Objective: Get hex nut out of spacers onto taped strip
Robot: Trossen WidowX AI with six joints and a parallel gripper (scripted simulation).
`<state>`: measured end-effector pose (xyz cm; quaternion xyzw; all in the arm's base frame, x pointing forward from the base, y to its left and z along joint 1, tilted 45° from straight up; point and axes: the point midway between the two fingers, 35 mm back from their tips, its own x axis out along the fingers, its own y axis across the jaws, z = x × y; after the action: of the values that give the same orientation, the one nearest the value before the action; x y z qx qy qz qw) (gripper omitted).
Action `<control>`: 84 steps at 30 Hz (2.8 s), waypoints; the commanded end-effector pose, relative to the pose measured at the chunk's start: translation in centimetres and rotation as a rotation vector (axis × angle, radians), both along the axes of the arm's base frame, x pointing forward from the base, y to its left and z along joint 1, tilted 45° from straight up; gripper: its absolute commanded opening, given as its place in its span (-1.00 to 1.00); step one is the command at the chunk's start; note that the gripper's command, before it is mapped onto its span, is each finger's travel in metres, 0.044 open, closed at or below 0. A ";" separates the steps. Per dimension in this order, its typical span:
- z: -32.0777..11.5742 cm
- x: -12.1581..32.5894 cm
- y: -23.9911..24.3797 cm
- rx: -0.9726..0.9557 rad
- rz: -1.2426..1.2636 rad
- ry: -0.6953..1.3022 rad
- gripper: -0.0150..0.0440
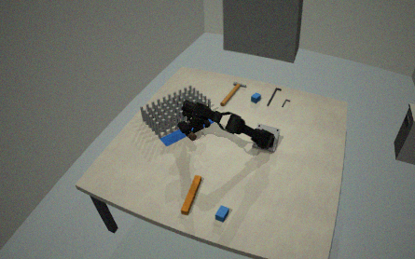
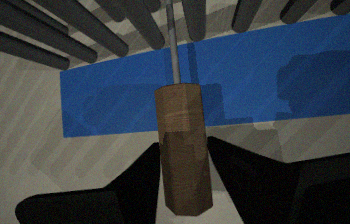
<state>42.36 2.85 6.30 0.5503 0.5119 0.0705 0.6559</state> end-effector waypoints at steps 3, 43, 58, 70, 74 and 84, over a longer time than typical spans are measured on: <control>0.1 -0.3 0.1 -0.004 -0.005 0.001 -0.49; 0.9 -2.5 1.1 -0.003 -0.005 0.002 -0.49; 1.2 -3.3 1.4 -0.003 -0.005 0.003 -0.49; 1.5 -3.9 1.7 -0.003 -0.006 0.003 -0.49; 1.6 -4.2 1.8 -0.003 -0.006 0.003 -0.49; 1.7 -4.7 2.1 -0.003 -0.006 0.004 -0.49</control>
<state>37.84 4.91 7.98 0.5506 0.5131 0.0700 0.6548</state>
